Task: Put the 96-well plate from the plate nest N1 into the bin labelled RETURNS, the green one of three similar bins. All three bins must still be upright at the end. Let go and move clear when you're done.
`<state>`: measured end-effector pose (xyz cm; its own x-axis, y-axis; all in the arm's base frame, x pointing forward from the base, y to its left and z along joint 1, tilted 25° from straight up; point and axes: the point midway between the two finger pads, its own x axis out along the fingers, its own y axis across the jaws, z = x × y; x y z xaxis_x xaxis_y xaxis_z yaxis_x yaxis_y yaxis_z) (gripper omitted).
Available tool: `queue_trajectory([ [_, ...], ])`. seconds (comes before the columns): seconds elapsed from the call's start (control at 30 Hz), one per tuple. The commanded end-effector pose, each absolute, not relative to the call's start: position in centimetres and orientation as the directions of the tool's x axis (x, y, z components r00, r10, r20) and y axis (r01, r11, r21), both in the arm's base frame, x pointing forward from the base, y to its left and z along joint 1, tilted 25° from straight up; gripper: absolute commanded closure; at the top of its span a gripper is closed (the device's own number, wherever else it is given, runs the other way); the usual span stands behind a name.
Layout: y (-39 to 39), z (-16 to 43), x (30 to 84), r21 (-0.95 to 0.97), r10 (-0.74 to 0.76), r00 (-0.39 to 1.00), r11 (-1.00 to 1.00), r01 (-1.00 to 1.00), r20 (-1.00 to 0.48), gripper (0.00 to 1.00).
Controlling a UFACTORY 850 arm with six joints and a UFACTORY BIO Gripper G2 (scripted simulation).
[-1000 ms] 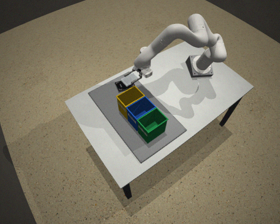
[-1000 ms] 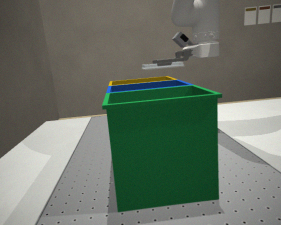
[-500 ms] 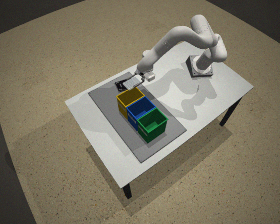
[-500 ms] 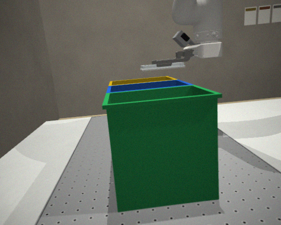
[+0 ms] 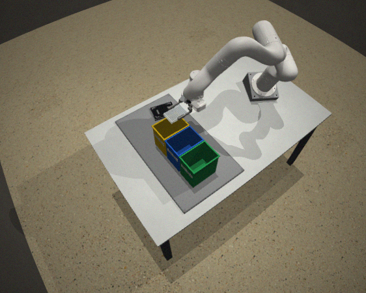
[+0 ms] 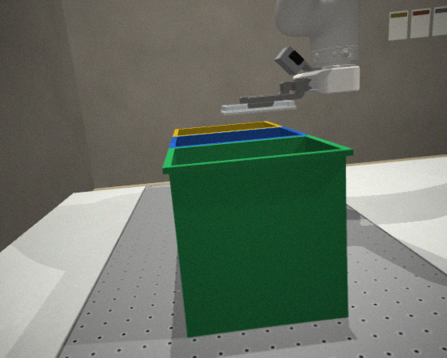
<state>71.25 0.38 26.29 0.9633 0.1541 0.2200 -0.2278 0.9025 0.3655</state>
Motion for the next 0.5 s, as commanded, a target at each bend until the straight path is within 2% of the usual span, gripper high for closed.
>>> queue_trajectory([
  [0.0,1.8,27.0,71.3,0.365,0.154,0.963,0.903,-0.228,0.221,1.0],
  [0.47,5.5,28.5,71.2,0.365,0.154,0.963,0.903,-0.228,0.221,1.0],
])
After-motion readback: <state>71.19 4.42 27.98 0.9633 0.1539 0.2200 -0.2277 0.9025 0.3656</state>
